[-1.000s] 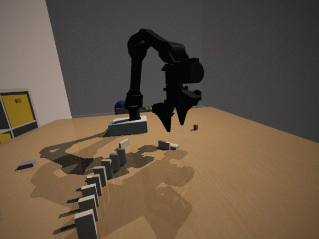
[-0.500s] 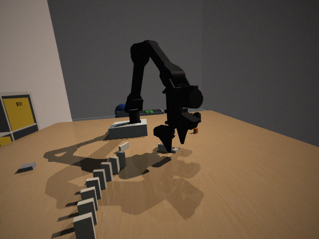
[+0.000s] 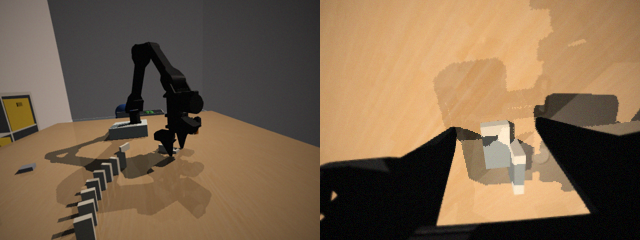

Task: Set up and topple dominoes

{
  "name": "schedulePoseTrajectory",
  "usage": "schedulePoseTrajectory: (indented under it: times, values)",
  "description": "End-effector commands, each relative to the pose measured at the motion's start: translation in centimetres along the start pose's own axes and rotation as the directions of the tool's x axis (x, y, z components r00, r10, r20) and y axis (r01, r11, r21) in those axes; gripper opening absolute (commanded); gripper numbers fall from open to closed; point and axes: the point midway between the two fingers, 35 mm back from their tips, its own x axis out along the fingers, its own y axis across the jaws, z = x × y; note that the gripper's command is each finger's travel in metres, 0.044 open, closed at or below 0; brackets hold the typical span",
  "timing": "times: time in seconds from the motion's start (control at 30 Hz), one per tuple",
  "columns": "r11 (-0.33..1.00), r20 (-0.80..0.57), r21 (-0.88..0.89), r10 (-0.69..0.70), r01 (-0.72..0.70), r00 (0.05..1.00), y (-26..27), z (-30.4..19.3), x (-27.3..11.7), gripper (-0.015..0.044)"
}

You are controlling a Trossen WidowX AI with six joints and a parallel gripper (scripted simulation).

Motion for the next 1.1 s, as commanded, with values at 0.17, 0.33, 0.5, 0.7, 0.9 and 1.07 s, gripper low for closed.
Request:
schedulePoseTrajectory:
  times: [0.17, 0.33, 0.5, 0.7, 0.9, 1.07]
  values:
    - [1.000, -0.002, -0.005, 0.006, -0.006, 1.000, 0.1, -0.1, 0.1, 0.0177]
    - [1.000, -0.002, -0.005, 0.006, -0.006, 1.000, 0.1, -0.1, 0.1, 0.0107]
    - [1.000, -0.002, -0.005, 0.006, -0.006, 1.000, 0.1, -0.1, 0.1, 0.0107]
    - [1.000, -0.002, -0.005, 0.006, -0.006, 1.000, 0.2, 0.5, -3.1, 0.0107]
    - [1.000, -0.001, -0.005, 0.006, -0.006, 1.000, 0.3, 1.8, -10.3, 0.0107]
    - [1.000, -0.001, -0.005, 0.006, -0.006, 1.000, 0.4, 2.1, -11.9, 0.0107]
